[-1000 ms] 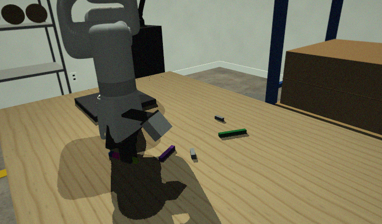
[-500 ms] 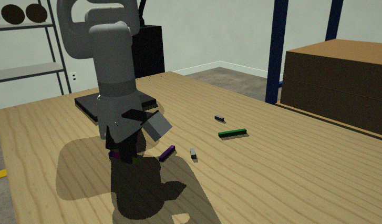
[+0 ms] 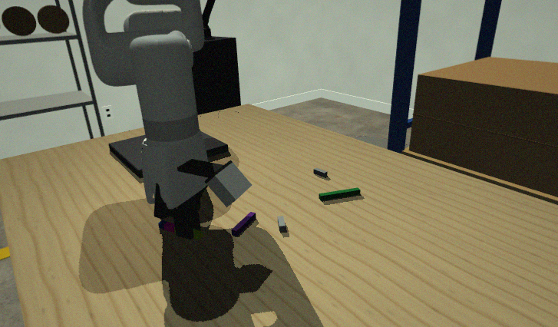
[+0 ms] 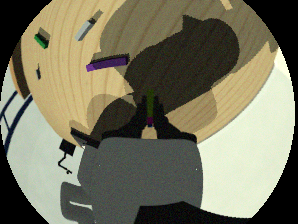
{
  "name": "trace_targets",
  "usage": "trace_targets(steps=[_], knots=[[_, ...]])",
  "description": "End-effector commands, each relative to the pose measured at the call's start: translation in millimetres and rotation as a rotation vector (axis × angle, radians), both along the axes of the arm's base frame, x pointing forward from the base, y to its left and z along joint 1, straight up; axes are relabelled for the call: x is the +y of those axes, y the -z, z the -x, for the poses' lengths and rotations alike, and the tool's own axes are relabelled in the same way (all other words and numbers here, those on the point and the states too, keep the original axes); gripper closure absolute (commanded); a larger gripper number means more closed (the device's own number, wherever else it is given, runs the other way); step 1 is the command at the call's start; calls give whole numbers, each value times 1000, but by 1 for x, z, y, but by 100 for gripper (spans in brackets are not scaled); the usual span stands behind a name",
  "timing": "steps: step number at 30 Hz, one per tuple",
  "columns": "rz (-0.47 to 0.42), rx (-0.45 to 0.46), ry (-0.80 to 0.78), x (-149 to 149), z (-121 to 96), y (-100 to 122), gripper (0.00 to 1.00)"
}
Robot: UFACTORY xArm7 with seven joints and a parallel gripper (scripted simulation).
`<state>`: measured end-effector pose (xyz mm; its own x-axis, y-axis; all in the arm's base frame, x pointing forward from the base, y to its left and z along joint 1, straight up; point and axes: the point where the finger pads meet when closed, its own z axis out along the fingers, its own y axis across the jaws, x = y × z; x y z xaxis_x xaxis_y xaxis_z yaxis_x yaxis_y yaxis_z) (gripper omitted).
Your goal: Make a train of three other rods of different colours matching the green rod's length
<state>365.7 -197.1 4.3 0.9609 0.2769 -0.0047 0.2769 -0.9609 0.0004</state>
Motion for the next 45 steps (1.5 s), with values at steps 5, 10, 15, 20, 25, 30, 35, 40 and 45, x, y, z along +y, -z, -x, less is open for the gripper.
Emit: trace_targets(steps=[5,10,15,20,25,30,35,40,45], knots=[[2,-3,0,-1,-1,-1,96],[2,-3,0,-1,-1,-1,88],[2,-3,0,-1,-1,-1,84],[2,-3,0,-1,-1,-1,76],[2,-3,0,-1,-1,-1,76],[2,-3,0,-1,-1,-1,76],[2,-3,0,-1,-1,-7,76],[2,-3,0,-1,-1,-16,76],[2,-3,0,-1,-1,-41,76]])
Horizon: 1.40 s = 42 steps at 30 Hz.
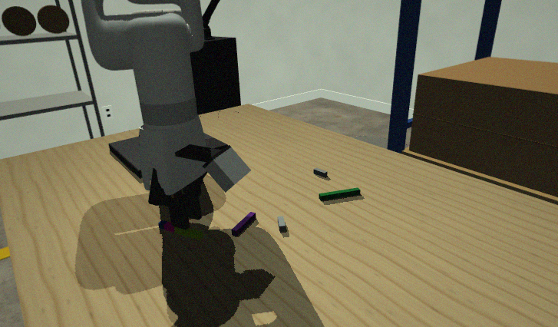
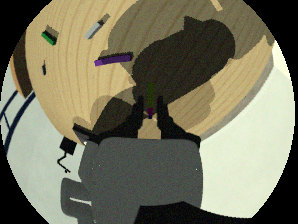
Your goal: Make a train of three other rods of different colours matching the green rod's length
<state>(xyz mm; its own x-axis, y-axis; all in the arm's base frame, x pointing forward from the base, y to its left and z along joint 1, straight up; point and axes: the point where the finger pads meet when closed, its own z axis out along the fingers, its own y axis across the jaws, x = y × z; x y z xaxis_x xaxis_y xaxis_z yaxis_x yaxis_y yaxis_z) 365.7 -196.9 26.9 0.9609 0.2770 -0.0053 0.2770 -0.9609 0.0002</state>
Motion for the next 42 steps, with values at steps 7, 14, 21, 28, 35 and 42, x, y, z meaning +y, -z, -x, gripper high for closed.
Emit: trace_targets(steps=[7,14,21,28,35,42], knots=[[2,-4,0,-1,-1,-54,76],[2,-4,0,-1,-1,-67,76],[2,-4,0,-1,-1,-69,0],[2,-4,0,-1,-1,-69,0],[2,-4,0,-1,-1,-69,0],[2,-4,0,-1,-1,-70,0]])
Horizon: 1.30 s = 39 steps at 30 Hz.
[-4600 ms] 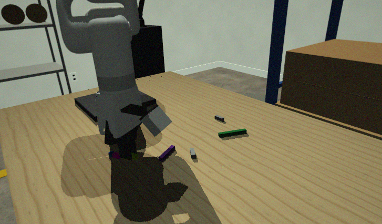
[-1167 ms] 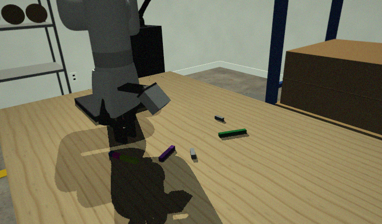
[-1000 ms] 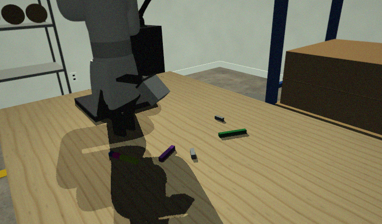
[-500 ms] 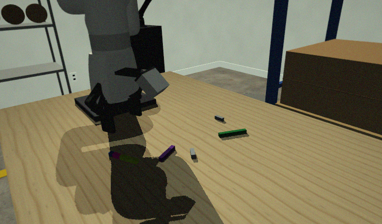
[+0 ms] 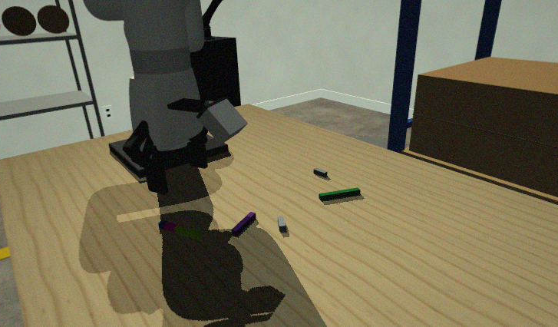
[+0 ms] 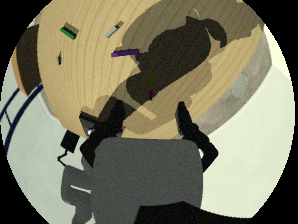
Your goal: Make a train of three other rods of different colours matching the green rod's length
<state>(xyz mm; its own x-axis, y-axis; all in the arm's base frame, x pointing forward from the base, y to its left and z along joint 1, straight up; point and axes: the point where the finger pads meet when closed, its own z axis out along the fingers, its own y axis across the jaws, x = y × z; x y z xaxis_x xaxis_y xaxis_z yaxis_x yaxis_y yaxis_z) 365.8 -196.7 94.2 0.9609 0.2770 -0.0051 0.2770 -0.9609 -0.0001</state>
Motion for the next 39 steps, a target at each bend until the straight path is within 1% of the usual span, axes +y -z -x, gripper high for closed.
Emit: trace_targets(steps=[1,6,10,17,19,24,28,39], knots=[[2,-4,0,-1,-1,-3,0],[2,-4,0,-1,-1,-12,0],[2,-4,0,-1,-1,-29,0],[2,-4,0,-1,-1,-65,0],[2,-4,0,-1,-1,-65,0],[2,-4,0,0,-1,-83,0],[2,-4,0,0,-1,-88,0],[2,-4,0,0,-1,-88,0]])
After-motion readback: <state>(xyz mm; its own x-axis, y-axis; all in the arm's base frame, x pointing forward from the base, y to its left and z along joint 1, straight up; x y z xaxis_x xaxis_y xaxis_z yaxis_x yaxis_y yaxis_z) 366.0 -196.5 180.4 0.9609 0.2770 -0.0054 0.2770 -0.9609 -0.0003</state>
